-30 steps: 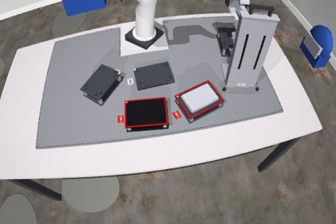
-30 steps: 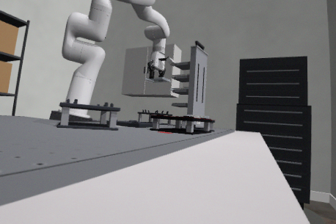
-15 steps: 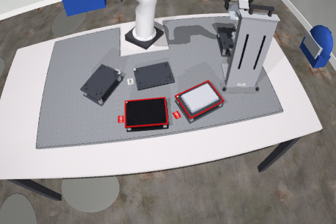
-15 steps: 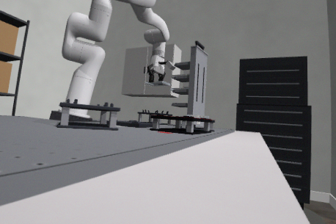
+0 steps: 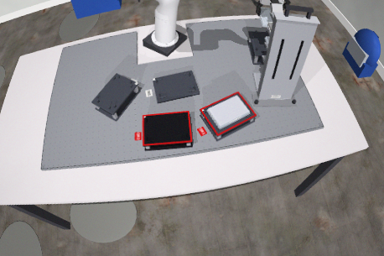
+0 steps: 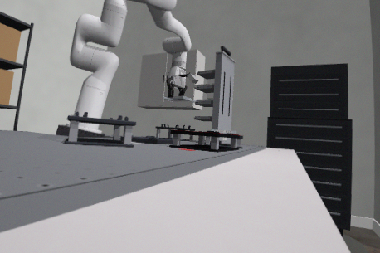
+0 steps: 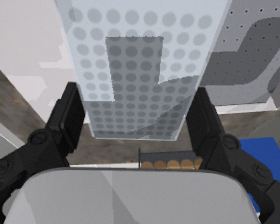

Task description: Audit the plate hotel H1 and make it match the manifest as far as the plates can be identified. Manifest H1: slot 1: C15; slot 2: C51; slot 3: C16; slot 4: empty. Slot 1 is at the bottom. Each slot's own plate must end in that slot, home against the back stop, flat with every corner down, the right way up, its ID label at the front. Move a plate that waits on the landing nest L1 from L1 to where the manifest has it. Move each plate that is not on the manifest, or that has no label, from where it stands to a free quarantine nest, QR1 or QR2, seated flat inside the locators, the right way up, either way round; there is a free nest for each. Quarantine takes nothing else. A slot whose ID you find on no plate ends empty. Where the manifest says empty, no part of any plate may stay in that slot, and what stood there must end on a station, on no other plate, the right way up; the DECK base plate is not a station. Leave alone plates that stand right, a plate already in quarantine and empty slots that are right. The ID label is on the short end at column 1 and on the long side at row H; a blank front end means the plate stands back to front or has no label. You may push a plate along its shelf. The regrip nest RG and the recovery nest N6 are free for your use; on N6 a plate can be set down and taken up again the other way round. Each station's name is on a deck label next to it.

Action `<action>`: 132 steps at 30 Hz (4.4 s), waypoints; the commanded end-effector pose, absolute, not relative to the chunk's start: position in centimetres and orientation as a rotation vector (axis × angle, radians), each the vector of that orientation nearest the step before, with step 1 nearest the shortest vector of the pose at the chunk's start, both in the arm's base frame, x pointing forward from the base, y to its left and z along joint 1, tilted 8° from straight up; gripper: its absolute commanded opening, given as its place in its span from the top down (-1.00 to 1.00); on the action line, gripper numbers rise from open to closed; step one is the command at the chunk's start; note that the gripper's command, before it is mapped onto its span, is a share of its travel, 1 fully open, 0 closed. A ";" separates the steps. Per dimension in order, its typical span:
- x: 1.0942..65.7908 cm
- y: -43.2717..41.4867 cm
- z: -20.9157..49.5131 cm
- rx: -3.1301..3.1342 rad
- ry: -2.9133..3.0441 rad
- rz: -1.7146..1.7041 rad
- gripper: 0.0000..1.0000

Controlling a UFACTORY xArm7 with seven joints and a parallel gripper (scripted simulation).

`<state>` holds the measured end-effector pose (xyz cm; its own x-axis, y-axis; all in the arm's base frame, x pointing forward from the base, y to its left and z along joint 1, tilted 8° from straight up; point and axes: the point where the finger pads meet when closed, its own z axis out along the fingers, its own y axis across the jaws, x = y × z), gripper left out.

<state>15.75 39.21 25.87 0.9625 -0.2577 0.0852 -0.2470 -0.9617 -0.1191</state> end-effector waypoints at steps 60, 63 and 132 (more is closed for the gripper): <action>16.7 40.1 17.9 -3.001 0.387 -0.152 1.00; 16.7 40.1 17.9 -3.001 0.387 -0.152 1.00; 17.3 40.7 12.3 -3.001 0.387 -0.152 1.00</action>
<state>17.29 40.51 12.41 0.9624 -0.2579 0.0855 -0.2470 -0.9615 -0.1202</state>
